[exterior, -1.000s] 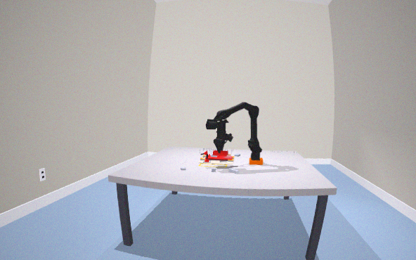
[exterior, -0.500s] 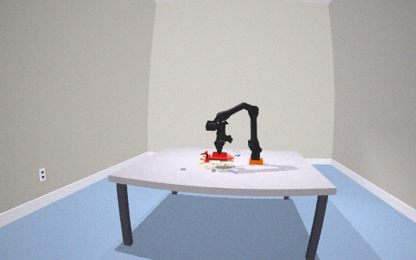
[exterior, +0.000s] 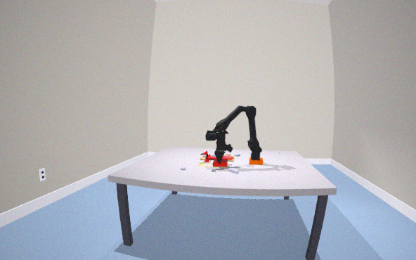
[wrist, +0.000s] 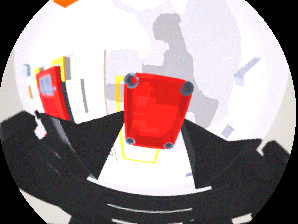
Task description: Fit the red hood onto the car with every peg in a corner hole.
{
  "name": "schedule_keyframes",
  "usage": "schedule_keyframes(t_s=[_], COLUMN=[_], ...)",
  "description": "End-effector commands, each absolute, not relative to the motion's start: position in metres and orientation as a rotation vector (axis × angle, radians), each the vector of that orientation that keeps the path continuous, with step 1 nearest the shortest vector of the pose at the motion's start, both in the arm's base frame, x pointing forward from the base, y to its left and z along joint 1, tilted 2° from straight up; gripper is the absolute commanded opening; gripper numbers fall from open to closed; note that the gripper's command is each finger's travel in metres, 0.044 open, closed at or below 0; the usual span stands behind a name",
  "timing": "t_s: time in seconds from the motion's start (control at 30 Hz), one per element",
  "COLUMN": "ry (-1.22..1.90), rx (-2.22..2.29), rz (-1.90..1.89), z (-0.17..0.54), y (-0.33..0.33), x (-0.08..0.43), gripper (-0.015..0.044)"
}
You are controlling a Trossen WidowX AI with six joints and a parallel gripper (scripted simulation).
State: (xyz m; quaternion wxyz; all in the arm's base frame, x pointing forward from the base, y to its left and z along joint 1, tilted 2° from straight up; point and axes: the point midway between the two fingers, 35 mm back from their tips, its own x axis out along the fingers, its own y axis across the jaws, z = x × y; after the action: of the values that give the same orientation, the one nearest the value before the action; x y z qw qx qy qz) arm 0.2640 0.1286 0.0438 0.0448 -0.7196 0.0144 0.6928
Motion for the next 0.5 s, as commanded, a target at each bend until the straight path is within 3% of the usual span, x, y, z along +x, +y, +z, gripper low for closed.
schedule_keyframes(t_s=[0.0,0.23,0.47], ry=[0.048,0.048,0.042], rx=[-2.203,-2.203,-2.201], rz=[2.119,2.119,2.113], z=[0.0389,0.0389,0.0410], y=[0.1274,0.1274,0.1287], x=[0.2630,0.2630,0.2642], gripper=[0.0000,0.0000,0.0184])
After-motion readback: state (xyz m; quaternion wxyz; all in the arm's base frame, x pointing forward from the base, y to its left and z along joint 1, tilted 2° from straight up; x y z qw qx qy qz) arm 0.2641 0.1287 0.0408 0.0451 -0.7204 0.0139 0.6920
